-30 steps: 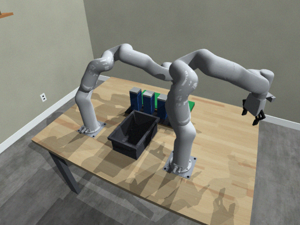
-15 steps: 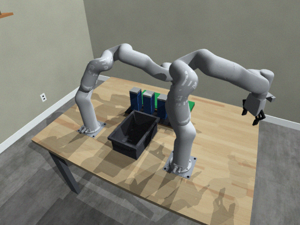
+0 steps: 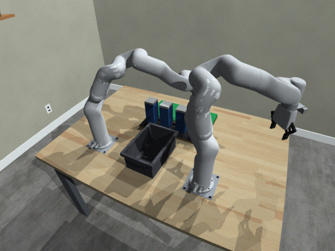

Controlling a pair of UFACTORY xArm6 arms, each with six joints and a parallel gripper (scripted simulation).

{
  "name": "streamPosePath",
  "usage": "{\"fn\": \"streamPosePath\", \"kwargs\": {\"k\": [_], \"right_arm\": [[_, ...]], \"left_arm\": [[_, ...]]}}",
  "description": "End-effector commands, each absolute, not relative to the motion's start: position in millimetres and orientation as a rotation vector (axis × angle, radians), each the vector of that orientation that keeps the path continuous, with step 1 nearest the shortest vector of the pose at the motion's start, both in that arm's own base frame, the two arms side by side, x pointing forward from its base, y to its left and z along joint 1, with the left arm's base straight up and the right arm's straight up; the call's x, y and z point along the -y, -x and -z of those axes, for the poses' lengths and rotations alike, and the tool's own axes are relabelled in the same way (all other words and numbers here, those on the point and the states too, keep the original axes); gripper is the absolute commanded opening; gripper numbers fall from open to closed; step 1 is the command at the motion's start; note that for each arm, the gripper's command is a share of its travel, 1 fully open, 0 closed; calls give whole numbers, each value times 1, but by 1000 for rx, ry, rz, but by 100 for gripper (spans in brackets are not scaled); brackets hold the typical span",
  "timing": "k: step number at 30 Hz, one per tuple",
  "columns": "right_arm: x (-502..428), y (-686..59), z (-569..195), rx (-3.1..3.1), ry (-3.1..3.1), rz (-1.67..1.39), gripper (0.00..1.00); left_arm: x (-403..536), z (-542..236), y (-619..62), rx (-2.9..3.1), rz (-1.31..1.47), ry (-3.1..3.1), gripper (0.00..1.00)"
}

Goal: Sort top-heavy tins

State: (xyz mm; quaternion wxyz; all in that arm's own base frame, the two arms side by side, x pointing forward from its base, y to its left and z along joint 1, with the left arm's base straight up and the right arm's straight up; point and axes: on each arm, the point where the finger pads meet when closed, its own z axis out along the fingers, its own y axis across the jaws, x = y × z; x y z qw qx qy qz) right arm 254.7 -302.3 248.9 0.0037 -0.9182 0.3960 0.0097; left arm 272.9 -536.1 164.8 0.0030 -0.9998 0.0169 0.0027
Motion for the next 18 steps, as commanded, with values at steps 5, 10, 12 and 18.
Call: {"fn": "streamPosePath", "kwargs": {"k": [5,10,12,18], "right_arm": [[303,-255,-250,-1242,2880,-25,100],[303,-255,-250,-1242,2880,-25,100],[303,-255,-250,-1242,2880,-25,100],[303,-255,-250,-1242,2880,-25,100]], "left_arm": [[537,-168,-268,-53,-4,3141,0],[537,-168,-268,-53,-4,3141,0],[537,-168,-268,-53,-4,3141,0],[537,-168,-260,-55,-4,3141,0]]}}
